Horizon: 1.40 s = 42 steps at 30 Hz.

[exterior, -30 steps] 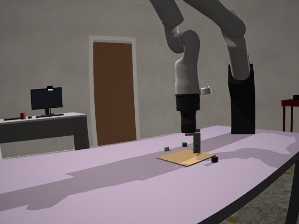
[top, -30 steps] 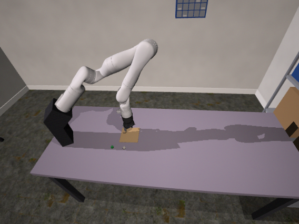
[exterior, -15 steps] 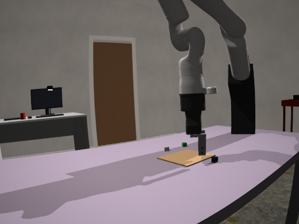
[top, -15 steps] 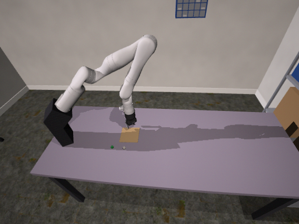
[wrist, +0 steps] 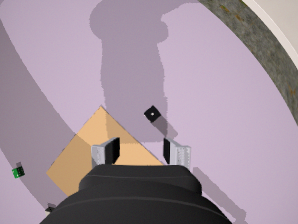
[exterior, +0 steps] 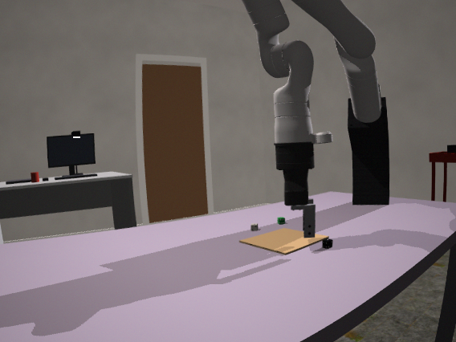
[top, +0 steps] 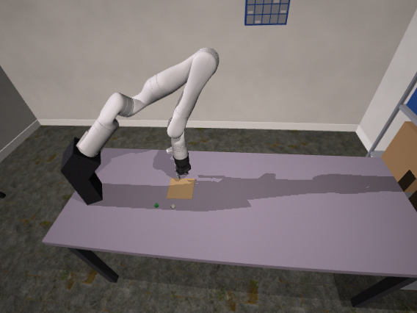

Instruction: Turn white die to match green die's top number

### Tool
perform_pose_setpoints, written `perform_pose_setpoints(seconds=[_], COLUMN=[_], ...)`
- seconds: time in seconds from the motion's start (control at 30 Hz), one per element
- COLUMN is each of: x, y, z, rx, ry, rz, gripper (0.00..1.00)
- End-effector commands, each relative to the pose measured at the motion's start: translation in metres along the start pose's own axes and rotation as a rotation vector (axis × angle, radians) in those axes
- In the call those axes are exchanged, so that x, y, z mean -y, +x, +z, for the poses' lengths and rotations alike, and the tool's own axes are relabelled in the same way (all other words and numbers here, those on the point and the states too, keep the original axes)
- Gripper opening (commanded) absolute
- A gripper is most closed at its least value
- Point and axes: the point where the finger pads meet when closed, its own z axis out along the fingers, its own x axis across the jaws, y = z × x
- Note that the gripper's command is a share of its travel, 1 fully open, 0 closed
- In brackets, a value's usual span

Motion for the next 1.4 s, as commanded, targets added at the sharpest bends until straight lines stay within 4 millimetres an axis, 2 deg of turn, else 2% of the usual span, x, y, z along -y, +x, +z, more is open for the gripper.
perform_pose_setpoints(seconds=[0.0,1.03,1.37], x=[0.0002,0.0002,0.0002], y=[0.0019,0.0019,0.0019], z=[0.0001,-0.0001,-0.0096], rx=[0.001,0.001,0.001], ry=[0.0,0.0,0.0], rz=[0.009,0.009,0.009], gripper=[1.0,1.0,1.0])
